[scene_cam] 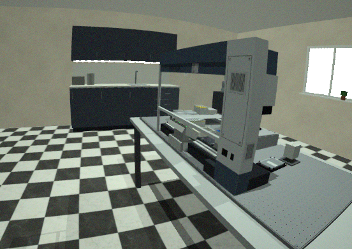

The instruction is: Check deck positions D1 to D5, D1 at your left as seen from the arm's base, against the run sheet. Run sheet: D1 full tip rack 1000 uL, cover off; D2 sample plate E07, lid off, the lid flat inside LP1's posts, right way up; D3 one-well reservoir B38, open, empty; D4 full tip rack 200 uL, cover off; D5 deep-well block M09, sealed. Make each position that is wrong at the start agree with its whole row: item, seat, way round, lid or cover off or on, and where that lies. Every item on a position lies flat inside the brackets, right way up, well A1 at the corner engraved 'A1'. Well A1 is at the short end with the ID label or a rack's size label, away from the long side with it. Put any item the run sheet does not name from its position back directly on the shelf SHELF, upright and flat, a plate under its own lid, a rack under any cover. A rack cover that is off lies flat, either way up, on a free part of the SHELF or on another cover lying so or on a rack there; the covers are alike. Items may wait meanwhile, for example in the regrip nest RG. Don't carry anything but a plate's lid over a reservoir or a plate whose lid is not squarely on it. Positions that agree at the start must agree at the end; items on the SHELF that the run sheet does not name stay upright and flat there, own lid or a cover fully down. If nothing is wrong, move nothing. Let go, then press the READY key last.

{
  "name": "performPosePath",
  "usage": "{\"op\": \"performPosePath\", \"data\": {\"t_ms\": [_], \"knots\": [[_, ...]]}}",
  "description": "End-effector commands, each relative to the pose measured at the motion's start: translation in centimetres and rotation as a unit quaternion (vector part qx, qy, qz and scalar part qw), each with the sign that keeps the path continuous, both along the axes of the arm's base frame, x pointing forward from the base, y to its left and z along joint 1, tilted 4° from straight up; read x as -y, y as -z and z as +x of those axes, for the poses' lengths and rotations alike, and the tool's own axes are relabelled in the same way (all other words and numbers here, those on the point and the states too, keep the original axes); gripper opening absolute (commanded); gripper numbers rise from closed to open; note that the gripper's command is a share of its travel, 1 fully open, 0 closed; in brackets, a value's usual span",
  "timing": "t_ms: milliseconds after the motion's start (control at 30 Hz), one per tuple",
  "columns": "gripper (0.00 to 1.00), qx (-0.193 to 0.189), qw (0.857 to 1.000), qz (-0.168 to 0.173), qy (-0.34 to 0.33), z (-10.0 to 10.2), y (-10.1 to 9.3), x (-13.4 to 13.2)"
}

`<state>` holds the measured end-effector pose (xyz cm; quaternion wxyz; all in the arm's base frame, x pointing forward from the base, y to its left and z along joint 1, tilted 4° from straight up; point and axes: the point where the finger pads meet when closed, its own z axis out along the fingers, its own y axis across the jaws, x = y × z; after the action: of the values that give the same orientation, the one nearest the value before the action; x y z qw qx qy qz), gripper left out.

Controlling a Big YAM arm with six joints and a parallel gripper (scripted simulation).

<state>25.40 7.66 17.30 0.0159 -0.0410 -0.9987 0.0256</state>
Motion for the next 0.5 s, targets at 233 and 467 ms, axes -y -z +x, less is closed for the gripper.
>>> {"op": "performPosePath", "data": {"t_ms": [233, 467], "knots": [[0.0, 0.034, 0.999, 0.01, 0.003, 3.4, -2.2, -0.3], [0.0, 0.034, 0.999, 0.009, 0.003, 5.1, -2.1, -0.1]]}}
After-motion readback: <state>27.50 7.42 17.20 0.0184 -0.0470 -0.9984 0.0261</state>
